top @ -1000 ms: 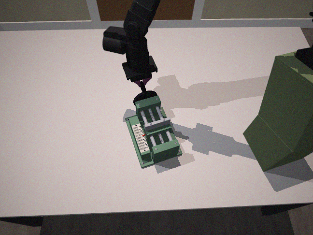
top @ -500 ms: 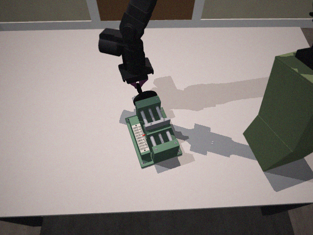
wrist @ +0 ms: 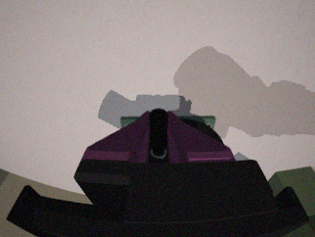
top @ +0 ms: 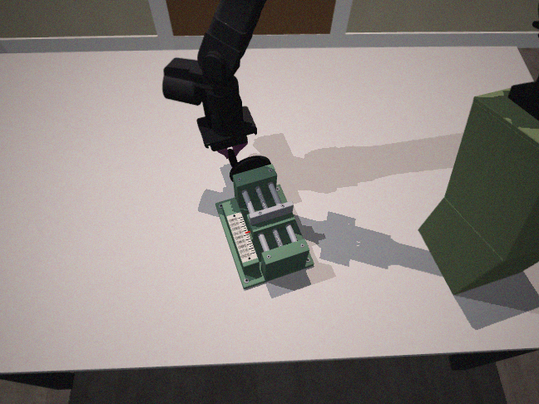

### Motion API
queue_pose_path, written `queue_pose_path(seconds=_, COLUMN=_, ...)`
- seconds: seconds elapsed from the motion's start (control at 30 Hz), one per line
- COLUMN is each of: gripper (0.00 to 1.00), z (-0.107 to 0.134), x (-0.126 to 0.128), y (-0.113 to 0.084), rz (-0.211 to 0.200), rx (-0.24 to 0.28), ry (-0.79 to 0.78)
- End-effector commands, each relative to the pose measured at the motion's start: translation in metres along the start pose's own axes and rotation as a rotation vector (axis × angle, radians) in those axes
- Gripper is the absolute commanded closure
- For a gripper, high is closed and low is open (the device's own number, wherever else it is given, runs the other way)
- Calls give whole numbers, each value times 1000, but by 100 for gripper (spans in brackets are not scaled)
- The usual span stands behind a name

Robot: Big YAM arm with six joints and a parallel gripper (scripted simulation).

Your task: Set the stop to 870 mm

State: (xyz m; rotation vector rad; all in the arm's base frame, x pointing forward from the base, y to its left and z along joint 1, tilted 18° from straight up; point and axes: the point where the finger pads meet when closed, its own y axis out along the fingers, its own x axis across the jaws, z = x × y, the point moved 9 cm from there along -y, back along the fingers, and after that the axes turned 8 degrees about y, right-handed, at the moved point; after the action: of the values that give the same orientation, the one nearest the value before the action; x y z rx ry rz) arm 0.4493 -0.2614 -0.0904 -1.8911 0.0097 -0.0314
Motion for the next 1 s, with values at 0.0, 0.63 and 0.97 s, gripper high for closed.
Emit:
queue_pose_path(seconds=0.0, gripper=94, z=5, x=27, y=-2, rz=-54, rx=-12, ry=-6)
queue_pose_path(seconds=0.63, gripper=94, z=-9, x=14, y=27, rz=-42, rx=-13, ry=4)
queue_pose_path(seconds=0.97, gripper=94, z=-8, x=11, y=38, rz=-42, rx=-13, ry=1)
